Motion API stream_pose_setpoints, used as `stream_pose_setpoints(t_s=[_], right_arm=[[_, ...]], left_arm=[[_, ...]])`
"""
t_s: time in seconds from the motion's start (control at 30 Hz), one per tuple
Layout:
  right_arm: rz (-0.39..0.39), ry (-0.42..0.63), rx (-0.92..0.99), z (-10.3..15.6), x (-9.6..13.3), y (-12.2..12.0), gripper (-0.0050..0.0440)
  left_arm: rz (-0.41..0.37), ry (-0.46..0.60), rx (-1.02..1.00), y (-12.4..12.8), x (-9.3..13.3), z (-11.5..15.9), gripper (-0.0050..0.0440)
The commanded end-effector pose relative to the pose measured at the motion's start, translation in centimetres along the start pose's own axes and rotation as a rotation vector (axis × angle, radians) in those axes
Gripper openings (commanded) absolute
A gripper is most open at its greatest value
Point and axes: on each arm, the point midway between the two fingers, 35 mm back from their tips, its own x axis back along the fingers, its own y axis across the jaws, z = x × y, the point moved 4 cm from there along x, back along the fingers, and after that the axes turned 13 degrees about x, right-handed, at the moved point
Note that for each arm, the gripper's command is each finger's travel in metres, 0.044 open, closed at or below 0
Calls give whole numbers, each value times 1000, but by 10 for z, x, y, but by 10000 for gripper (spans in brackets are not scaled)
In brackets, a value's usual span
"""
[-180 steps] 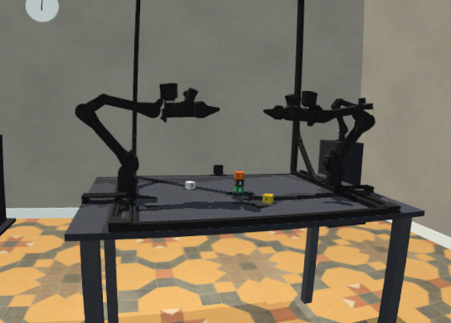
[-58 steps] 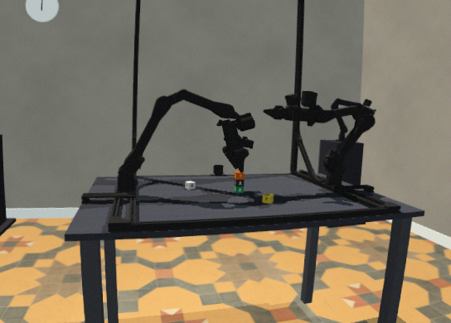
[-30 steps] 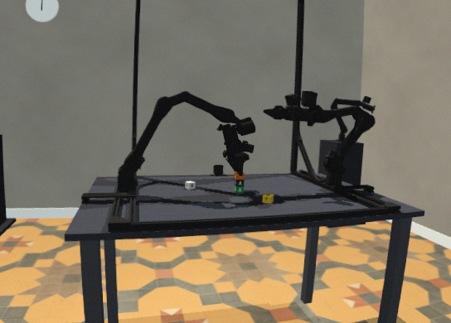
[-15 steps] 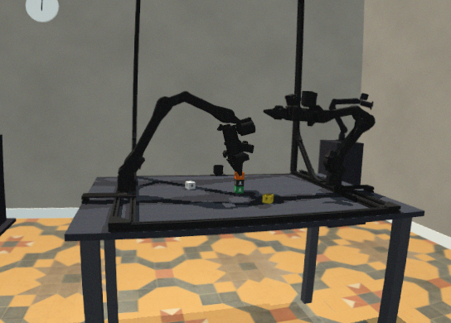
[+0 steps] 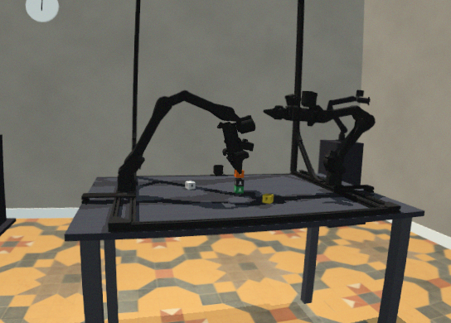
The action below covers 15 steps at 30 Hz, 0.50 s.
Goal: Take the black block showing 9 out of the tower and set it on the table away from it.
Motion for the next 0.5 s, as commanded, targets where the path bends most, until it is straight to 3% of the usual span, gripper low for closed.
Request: stream_pose_setpoints(t_s=[0.0, 0.13, 0.2, 0.3, 0.47], right_arm=[[-3, -2, 7, 17, 9, 4, 0], [-3, -2, 7, 52, 19, 12, 0], [-3, -2, 7, 52, 19, 12, 0], [-3, -2, 7, 72, 22, 17, 0], [-3, -2, 7, 74, 22, 17, 0]], left_arm=[[0, 0, 0, 0, 0, 0, 400], [0, 0, 0, 0, 0, 0, 400], [0, 0, 0, 0, 0, 0, 400], [0, 0, 0, 0, 0, 0, 400], [0, 0, 0, 0, 0, 0, 400]])
